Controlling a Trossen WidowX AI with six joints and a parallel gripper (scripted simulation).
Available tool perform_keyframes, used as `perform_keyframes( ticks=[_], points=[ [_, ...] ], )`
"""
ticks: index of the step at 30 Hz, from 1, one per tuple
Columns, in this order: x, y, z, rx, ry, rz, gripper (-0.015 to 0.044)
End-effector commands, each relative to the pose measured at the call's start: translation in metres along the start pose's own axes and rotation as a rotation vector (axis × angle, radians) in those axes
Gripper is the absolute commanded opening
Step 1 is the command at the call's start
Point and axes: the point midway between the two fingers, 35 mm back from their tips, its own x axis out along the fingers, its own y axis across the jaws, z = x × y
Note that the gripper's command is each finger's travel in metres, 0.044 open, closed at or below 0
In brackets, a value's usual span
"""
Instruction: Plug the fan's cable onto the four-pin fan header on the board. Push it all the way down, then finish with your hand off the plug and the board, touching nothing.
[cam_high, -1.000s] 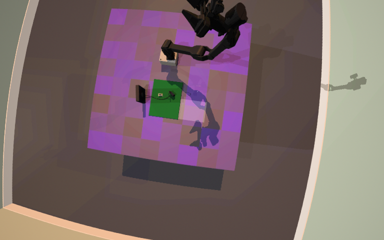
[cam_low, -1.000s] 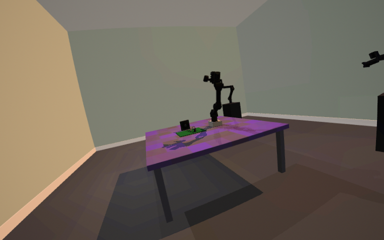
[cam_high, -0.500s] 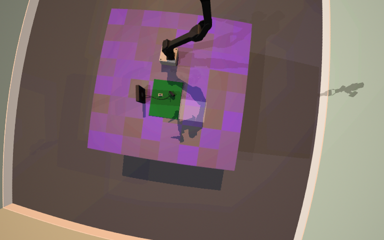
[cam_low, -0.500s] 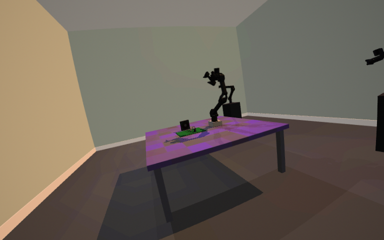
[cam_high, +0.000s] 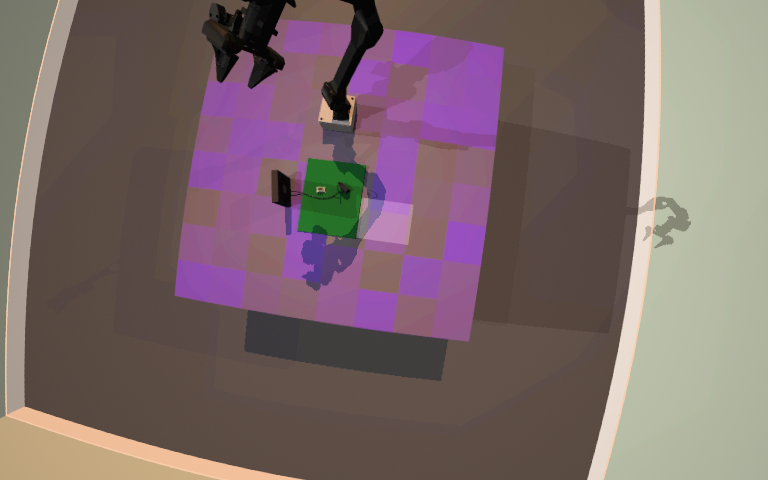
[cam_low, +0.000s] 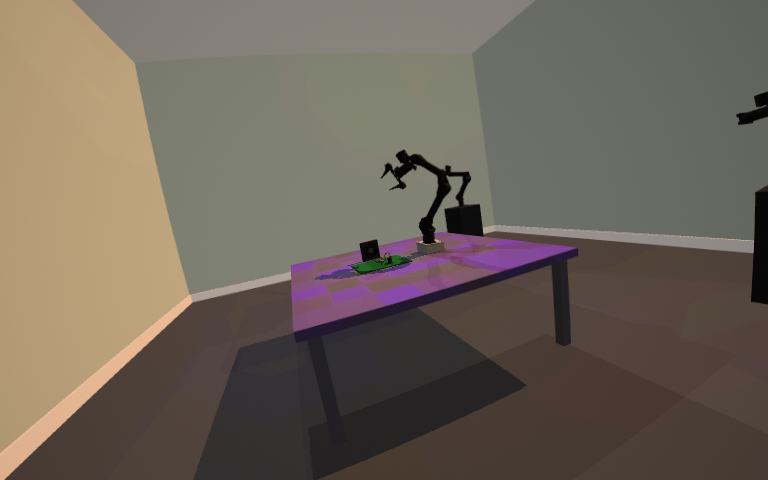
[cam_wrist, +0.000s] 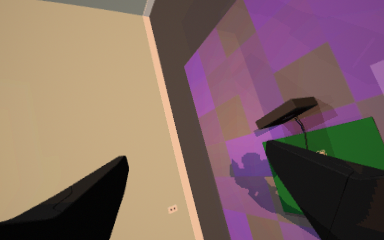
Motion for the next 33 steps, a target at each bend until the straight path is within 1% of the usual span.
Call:
perform_keyframes(
  ticks=[1, 6, 11, 16, 21, 28, 33],
  points=[
    [0.059, -0.021, -0.032, 0.106, 0.156, -0.153, 0.0440],
    [0.114, -0.058, -0.088, 0.200, 0.295, -0.367, 0.0440],
    [0.148, -0.109, -0.149, 0.256, 0.367, -0.603, 0.0440],
    [0.161, -0.172, -0.206, 0.269, 0.372, -0.843, 0.0440],
    [0.156, -0.236, -0.247, 0.267, 0.309, -1.050, 0.0440],
    [0.156, -0.245, -0.251, 0.266, 0.296, -1.073, 0.0440],
    [0.177, -0.284, -0.257, 0.266, 0.297, -1.073, 0.0440]
  ],
)
